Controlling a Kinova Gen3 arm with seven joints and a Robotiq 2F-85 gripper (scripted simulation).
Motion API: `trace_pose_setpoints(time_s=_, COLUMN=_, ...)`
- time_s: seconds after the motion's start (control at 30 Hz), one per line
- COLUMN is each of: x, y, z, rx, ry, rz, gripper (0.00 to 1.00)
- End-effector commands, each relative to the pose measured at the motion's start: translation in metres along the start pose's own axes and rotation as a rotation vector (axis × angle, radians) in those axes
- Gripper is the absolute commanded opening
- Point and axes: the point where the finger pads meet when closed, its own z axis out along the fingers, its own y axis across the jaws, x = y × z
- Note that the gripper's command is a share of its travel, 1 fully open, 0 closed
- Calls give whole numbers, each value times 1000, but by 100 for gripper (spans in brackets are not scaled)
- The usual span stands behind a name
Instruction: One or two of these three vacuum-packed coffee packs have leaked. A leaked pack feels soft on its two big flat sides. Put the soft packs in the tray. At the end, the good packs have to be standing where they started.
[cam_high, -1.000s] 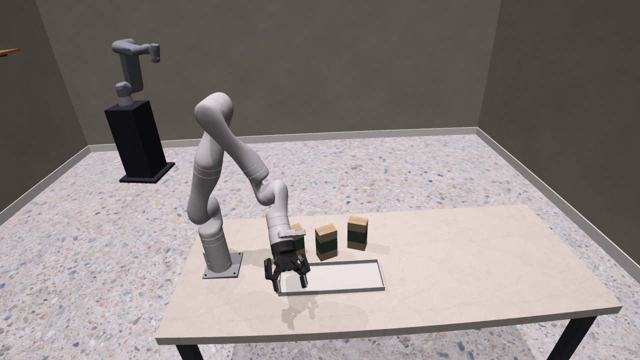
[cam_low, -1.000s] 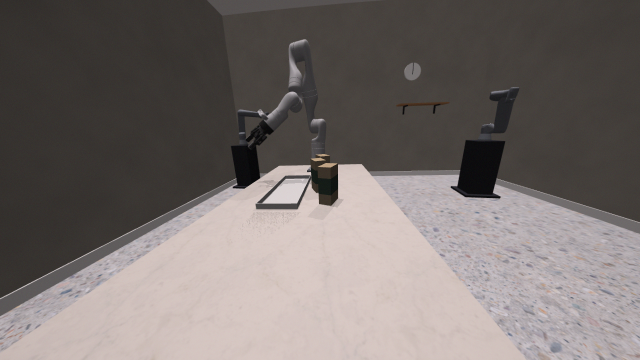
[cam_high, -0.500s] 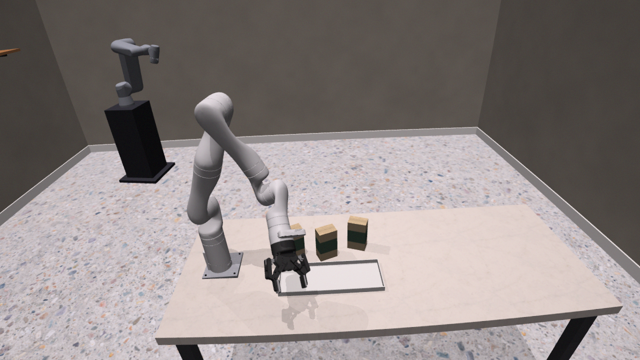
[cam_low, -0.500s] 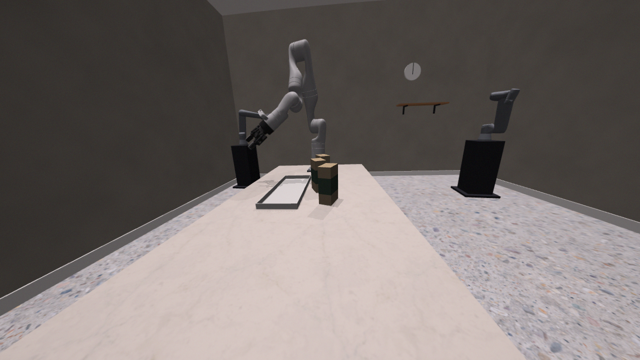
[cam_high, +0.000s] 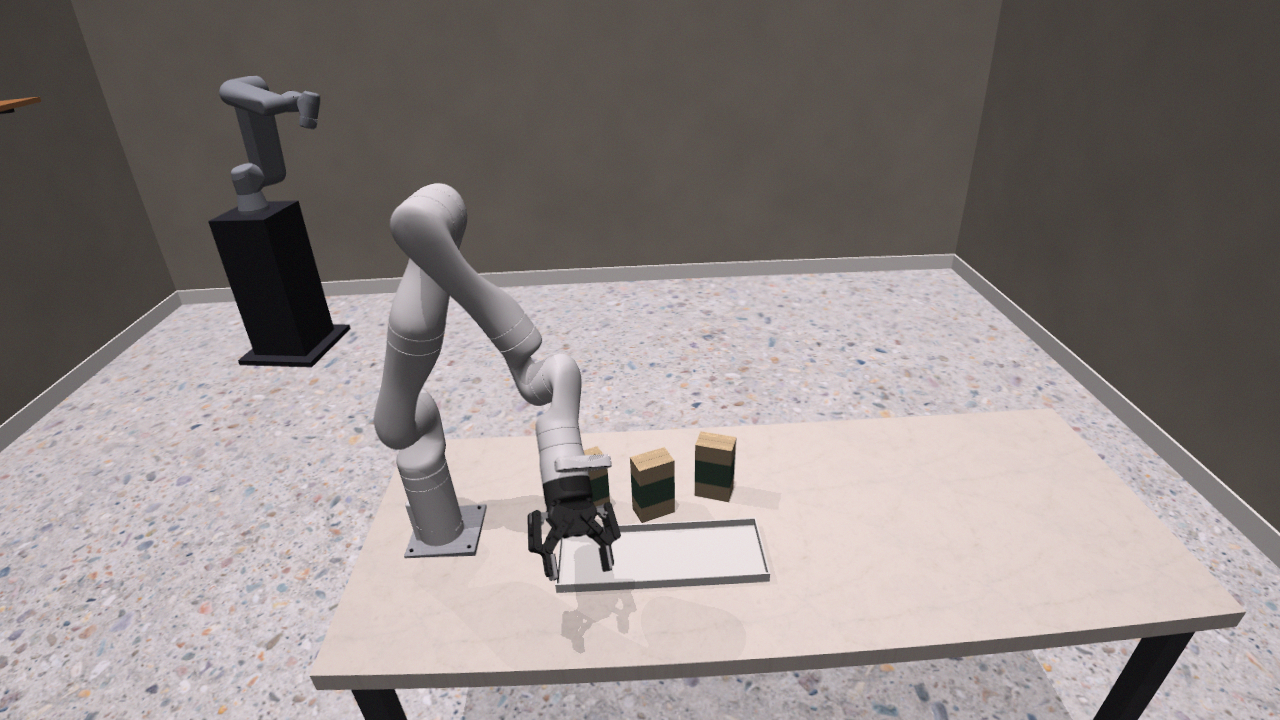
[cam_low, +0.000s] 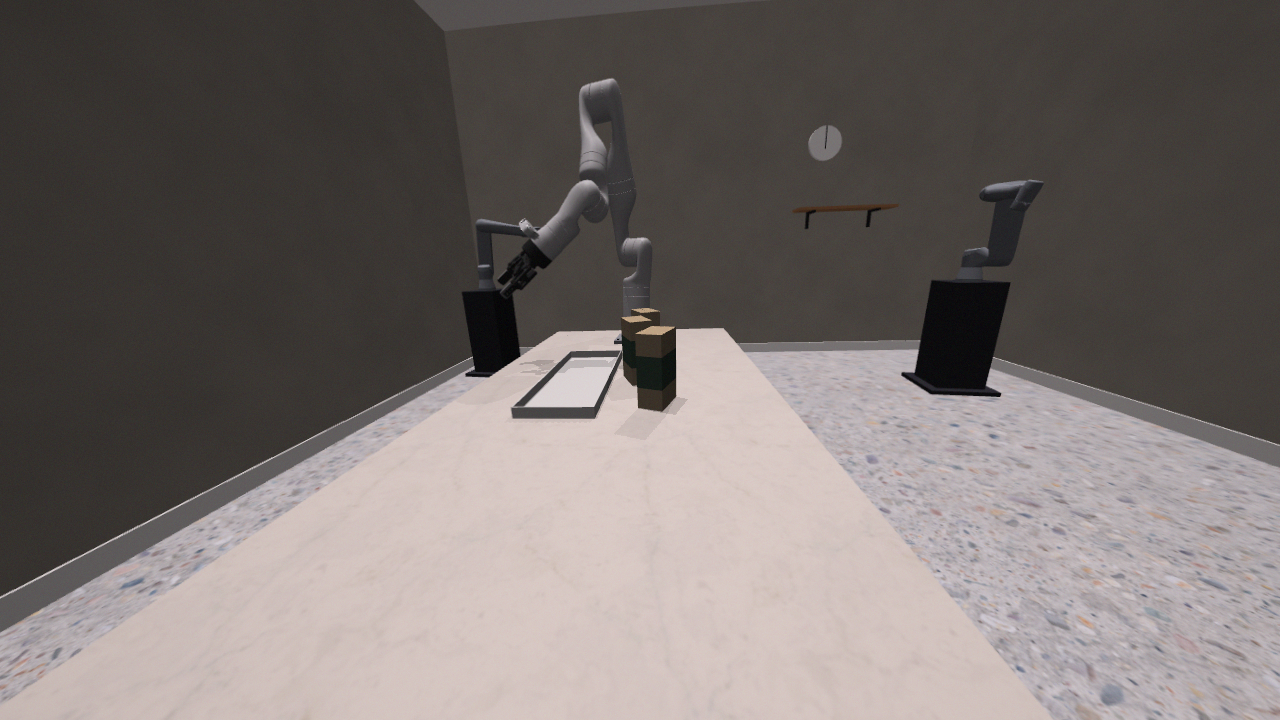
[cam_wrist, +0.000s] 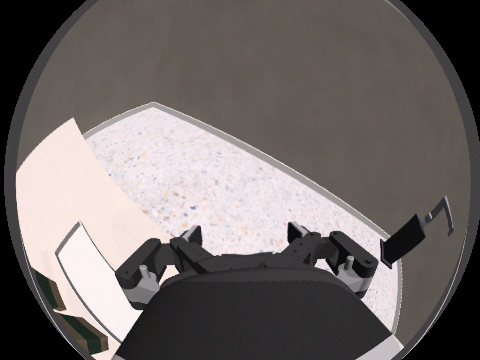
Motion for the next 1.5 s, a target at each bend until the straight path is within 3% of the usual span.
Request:
trace_pose_setpoints(time_s=0.0, x=0, y=-6, z=-6, rx=1, ry=-6, rz=19, gripper=100)
trace_pose_setpoints(time_s=0.37, x=-17, y=-19, z=-29, rx=-36, ry=-85, rz=160, gripper=100)
trace_pose_setpoints(time_s=0.53, x=-32, y=-30, z=-49, rx=-68, ry=-152, rz=280, gripper=100)
trace_pose_setpoints(time_s=0.87, x=-74, y=-61, z=-107, rx=-161, ry=-346, rz=623, gripper=100)
trace_pose_setpoints(time_s=0.93, x=-74, y=-61, z=-107, rx=-161, ry=-346, rz=623, gripper=100)
trace_pose_setpoints(time_s=1.33, x=-135, y=-109, z=-194, rx=-304, ry=-636, rz=1152, gripper=100)
trace_pose_setpoints(time_s=1.47, x=-148, y=-118, z=-212, rx=-334, ry=-696, rz=1262, gripper=100)
